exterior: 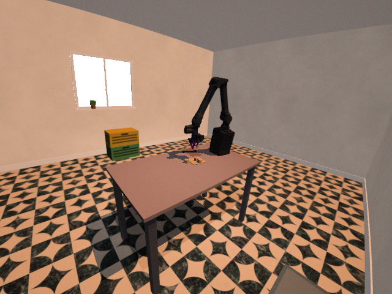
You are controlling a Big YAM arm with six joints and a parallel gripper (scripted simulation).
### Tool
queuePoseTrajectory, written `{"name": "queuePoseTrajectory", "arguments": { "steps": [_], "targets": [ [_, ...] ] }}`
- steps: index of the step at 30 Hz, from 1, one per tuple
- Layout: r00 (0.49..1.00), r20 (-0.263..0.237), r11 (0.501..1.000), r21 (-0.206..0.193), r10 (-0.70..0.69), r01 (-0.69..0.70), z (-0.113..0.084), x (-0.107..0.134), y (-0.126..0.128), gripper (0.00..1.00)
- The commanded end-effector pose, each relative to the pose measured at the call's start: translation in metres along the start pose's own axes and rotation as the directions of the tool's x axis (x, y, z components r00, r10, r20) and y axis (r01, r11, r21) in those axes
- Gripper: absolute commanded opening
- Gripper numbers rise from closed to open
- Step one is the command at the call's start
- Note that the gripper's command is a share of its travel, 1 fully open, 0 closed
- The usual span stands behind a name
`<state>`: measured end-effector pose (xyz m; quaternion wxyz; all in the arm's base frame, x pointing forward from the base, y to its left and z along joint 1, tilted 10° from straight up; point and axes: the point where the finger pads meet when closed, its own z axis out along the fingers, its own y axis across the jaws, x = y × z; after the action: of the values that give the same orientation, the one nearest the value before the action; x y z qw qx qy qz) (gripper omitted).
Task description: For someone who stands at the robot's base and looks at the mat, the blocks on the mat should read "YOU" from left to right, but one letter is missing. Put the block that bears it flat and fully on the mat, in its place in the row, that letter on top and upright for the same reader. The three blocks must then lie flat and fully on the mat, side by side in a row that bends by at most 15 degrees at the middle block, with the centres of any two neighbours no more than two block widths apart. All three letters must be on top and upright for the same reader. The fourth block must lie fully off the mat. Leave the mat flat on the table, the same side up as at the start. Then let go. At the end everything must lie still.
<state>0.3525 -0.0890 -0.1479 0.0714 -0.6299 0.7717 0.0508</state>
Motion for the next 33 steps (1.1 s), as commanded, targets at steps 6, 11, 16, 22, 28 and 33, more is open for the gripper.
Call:
{"name": "queuePoseTrajectory", "arguments": {
  "steps": [6,11,16,22,28,33],
  "targets": [
    [0.999,0.0,0.999,0.031,-0.04,0.04,0.015,-0.002,-0.018,0.25],
    [1.0,0.001,0.999,0.029,-0.022,0.022,0.028,-0.001,-0.017,0.25],
    [1.0,0.001,1.0,0.026,-0.017,0.017,0.053,-0.001,-0.014,0.25],
    [1.0,0.002,1.0,0.022,-0.016,0.016,0.081,-0.001,-0.012,0.25],
    [1.0,0.002,1.0,0.021,-0.016,0.016,0.092,-0.001,-0.011,0.25],
    [1.0,0.003,1.0,0.009,-0.014,0.014,0.098,-0.001,-0.004,0.25]
  ]
}}
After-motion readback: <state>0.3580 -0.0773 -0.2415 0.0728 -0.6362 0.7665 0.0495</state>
